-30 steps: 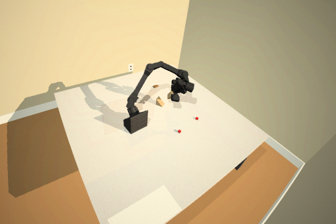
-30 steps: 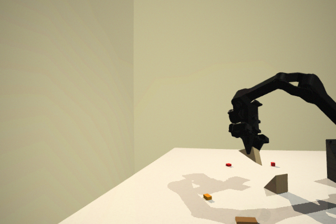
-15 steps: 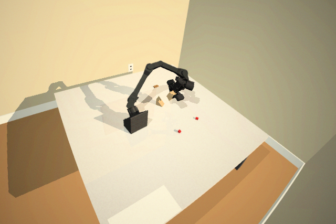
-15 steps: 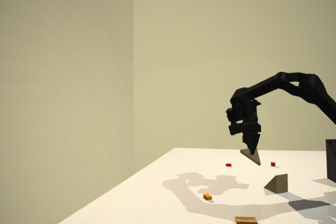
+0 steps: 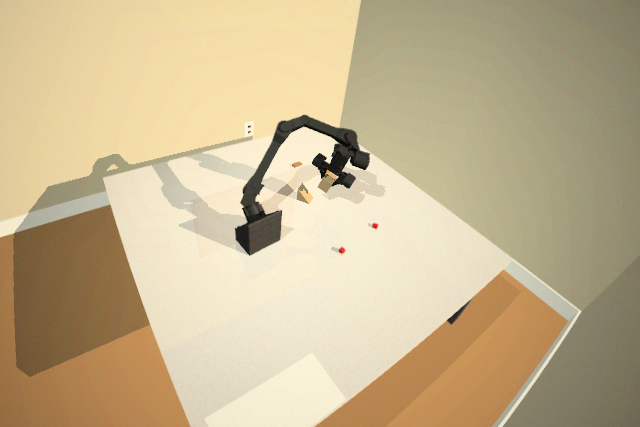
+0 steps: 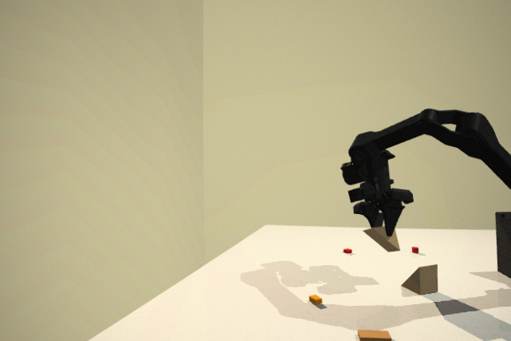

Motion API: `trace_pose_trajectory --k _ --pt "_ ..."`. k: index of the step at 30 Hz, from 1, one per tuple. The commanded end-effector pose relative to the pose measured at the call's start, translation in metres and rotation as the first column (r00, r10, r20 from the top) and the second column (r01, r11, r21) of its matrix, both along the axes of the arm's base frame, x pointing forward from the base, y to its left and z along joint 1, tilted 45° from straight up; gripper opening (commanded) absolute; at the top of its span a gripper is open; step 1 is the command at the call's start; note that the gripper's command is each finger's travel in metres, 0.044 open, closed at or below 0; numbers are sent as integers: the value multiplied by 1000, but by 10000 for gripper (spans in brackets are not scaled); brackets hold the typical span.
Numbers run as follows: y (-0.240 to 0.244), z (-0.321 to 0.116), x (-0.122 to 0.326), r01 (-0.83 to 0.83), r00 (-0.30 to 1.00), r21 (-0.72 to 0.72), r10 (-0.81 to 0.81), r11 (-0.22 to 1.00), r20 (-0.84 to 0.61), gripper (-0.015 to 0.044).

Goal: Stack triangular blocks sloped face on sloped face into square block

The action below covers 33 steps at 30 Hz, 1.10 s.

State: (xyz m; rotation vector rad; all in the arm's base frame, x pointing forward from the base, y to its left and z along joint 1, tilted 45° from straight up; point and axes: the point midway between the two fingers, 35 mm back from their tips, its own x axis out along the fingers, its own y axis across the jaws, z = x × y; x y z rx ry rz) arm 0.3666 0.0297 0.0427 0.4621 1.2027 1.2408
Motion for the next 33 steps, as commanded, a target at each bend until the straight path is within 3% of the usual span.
trace_pose_trajectory --k 1,15,33 --pt "-1 2 3 -59 992 -5 59 998 111 0" --pt "-1 3 4 -300 818 -58 288 952 498 0" --pt "-1 5 6 -539 343 -236 467 809 815 0"
